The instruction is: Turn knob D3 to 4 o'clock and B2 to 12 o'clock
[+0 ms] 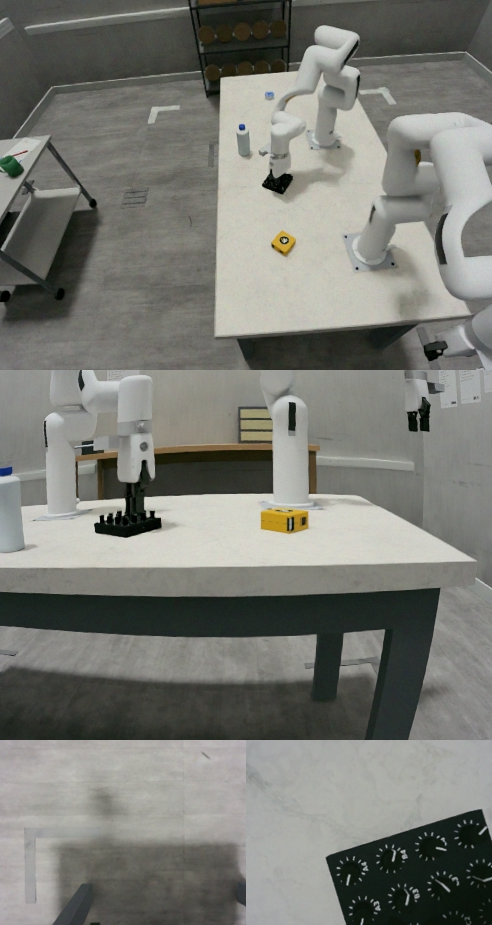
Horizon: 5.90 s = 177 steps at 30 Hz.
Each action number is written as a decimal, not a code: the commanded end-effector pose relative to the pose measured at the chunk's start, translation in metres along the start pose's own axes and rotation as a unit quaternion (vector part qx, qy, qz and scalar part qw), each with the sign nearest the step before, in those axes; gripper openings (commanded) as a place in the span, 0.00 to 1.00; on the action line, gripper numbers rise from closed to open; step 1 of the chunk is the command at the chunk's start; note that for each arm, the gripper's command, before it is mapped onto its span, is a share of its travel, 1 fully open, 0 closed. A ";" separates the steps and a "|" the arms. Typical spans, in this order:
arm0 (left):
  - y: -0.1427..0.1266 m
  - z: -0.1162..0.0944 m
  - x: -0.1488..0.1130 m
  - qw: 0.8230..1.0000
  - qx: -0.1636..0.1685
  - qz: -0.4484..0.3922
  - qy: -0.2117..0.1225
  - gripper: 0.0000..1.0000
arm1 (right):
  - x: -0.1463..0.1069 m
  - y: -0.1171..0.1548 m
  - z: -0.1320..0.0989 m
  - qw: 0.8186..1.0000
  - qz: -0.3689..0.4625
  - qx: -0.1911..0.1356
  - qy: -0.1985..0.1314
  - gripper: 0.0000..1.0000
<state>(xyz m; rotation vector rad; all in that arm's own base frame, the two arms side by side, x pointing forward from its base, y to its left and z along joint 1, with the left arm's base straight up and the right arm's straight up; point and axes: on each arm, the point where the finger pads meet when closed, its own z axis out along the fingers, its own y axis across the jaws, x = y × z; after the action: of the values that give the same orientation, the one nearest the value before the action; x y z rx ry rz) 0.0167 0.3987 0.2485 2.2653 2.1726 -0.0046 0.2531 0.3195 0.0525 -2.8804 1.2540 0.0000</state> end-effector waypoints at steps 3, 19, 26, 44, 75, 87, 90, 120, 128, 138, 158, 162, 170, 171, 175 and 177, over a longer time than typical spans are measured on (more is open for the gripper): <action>0.000 -0.002 0.001 1.000 0.000 0.000 0.002 1.00 | 0.000 -0.001 -0.001 1.000 0.000 0.002 0.000 0.21; 0.000 -0.002 0.001 1.000 0.000 0.000 0.002 1.00 | 0.000 -0.001 -0.001 1.000 0.000 0.002 0.000 0.10; 0.000 -0.002 0.001 1.000 0.000 0.000 0.002 1.00 | 0.000 -0.001 -0.001 1.000 0.002 0.002 0.000 0.10; 0.000 -0.002 0.001 1.000 0.000 0.000 0.002 1.00 | 0.000 -0.001 -0.001 0.996 0.088 0.002 0.000 0.10; 0.000 -0.002 0.001 1.000 0.000 0.000 0.002 1.00 | 0.000 -0.001 -0.001 0.915 0.404 0.001 -0.001 0.10; 0.000 -0.002 0.001 1.000 0.000 0.000 0.002 1.00 | 0.000 -0.001 -0.001 0.889 0.457 0.001 -0.001 0.10; 0.000 -0.002 0.001 1.000 0.000 0.000 0.002 1.00 | 0.000 -0.001 -0.001 0.886 0.463 0.001 -0.001 0.10; 0.000 -0.002 0.001 1.000 0.000 0.000 0.002 1.00 | 0.000 -0.001 -0.002 0.885 0.466 0.001 -0.001 0.21; 0.000 -0.002 0.001 1.000 0.000 0.000 0.002 1.00 | 0.000 -0.001 -0.028 0.885 0.466 0.001 -0.001 0.21; 0.000 -0.002 0.001 1.000 0.000 0.000 0.002 1.00 | 0.000 -0.001 -0.035 0.885 0.466 0.001 -0.001 0.21; 0.000 -0.002 0.001 1.000 0.000 0.000 0.002 1.00 | 0.041 0.042 -0.055 0.819 0.574 0.001 -0.001 0.21; 0.000 -0.002 0.001 1.000 0.000 0.000 0.002 1.00 | 0.041 0.042 -0.055 0.819 0.574 0.001 -0.001 0.21; 0.000 -0.002 0.001 1.000 0.000 0.000 0.002 1.00 | 0.041 0.042 -0.055 0.819 0.574 0.001 -0.001 0.21; 0.000 -0.002 0.001 1.000 0.000 0.000 0.002 1.00 | 0.041 0.042 -0.055 0.819 0.574 0.001 -0.001 0.21; 0.000 -0.002 0.001 1.000 0.000 0.000 0.002 1.00 | 0.041 0.042 -0.055 0.819 0.574 0.001 -0.001 0.21; 0.000 -0.002 0.001 1.000 0.000 0.000 0.002 1.00 | 0.041 0.042 -0.055 0.819 0.574 0.001 -0.001 0.21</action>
<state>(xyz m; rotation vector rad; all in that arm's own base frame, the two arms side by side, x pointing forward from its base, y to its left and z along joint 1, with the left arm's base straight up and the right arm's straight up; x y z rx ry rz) 0.0167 0.3987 0.2485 2.2653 2.1726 -0.0046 0.2499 0.2599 0.1062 -1.6402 2.6795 -0.0001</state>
